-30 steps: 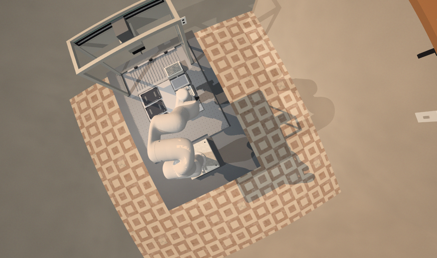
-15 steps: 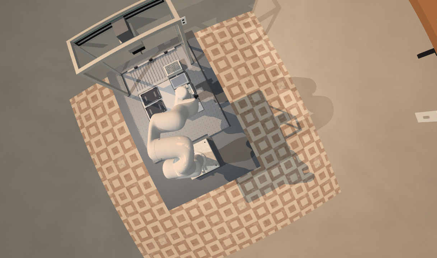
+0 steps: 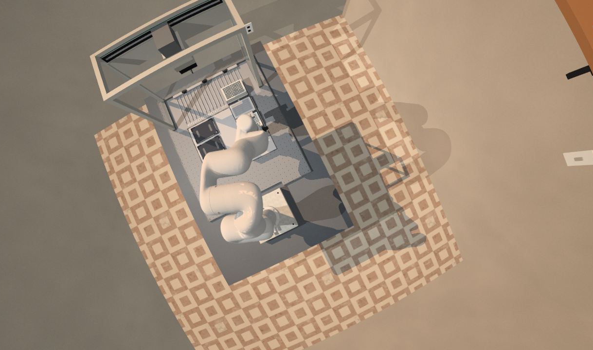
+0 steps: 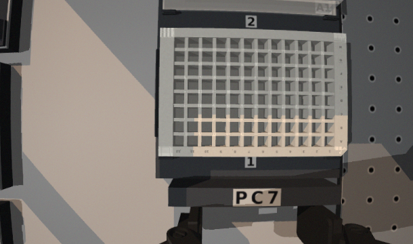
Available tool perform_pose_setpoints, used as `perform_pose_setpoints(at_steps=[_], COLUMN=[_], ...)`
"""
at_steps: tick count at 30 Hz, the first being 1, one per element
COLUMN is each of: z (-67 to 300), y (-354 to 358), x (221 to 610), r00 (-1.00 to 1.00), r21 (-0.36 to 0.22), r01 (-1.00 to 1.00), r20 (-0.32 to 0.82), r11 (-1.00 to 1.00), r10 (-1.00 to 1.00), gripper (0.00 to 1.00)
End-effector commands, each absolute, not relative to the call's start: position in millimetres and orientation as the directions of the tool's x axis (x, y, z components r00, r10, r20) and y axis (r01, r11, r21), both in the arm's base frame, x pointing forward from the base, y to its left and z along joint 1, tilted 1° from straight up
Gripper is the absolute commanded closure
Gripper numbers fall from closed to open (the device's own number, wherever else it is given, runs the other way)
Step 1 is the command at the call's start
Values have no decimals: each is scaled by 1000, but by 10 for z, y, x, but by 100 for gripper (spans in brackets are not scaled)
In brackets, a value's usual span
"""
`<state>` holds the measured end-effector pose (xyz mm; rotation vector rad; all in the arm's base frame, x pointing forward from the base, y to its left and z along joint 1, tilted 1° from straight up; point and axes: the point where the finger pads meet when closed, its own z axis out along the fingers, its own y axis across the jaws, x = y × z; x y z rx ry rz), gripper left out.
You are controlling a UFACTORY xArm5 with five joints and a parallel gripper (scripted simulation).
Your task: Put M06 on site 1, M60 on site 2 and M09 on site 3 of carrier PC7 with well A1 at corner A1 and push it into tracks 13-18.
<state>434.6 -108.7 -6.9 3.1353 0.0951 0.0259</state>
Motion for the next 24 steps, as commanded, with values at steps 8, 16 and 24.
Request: perform_pose_setpoints(at_steps=[8,16,24], z=[-53,-51,-49], y=[-1084,-1081,-1076], x=[4470,4530,4610], r00=[998,998,998], r21=[0,0,0], r01=[61,61,61], r20=[23,23,23], r11=[-998,-998,-998], r10=[61,61,61], gripper=[19,19,19])
